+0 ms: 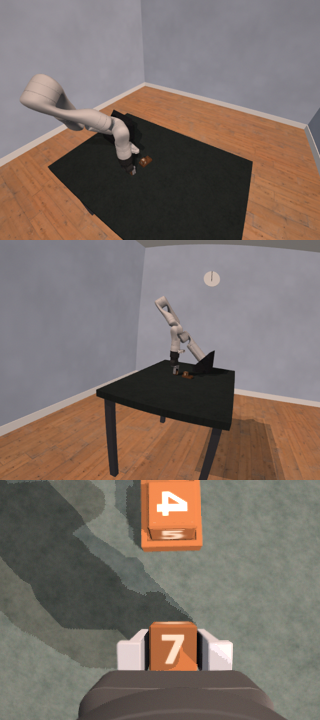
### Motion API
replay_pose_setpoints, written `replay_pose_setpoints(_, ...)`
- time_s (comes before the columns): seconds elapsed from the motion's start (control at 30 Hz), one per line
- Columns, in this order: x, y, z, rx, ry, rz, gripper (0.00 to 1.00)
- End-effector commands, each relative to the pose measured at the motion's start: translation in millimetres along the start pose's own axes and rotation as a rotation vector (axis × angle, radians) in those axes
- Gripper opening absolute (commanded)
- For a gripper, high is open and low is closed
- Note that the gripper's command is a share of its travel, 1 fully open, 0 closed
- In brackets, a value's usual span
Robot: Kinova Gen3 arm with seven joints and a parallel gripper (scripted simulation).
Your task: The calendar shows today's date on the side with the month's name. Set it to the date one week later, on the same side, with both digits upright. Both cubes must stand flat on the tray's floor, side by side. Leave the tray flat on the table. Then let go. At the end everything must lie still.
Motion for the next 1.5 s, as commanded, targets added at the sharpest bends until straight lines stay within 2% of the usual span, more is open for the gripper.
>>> replay_pose_setpoints(0.0, 0.4, 0.5, 0.3, -0.001, 0.000, 0.001, 0.60)
replay_pose_setpoints(0.67, 0.4, 0.7, 0.3, -0.001, 0.000, 0.001, 0.60)
replay_pose_setpoints(0.8, 0.4, 5.4, 0.3, -0.001, 0.000, 0.001, 0.60)
replay_pose_setpoints(1.07, 0.4, 39.0, 0.2, -0.001, 0.000, 0.001, 0.60)
replay_pose_setpoints(1.13, 0.4, 39.0, 0.2, -0.001, 0.000, 0.001, 0.60)
replay_pose_setpoints(1.47, 0.3, 90.2, 0.2, -0.001, 0.000, 0.001, 0.60)
Point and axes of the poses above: the point where the finger pads meet when closed, its own y axis back along the fingers, its own z axis across the jaws, x = y × z, the point moved 3 cm from there along y, back along the fingers, and after that the axes turned 15 degrees about -y, right-handed, at the moved point
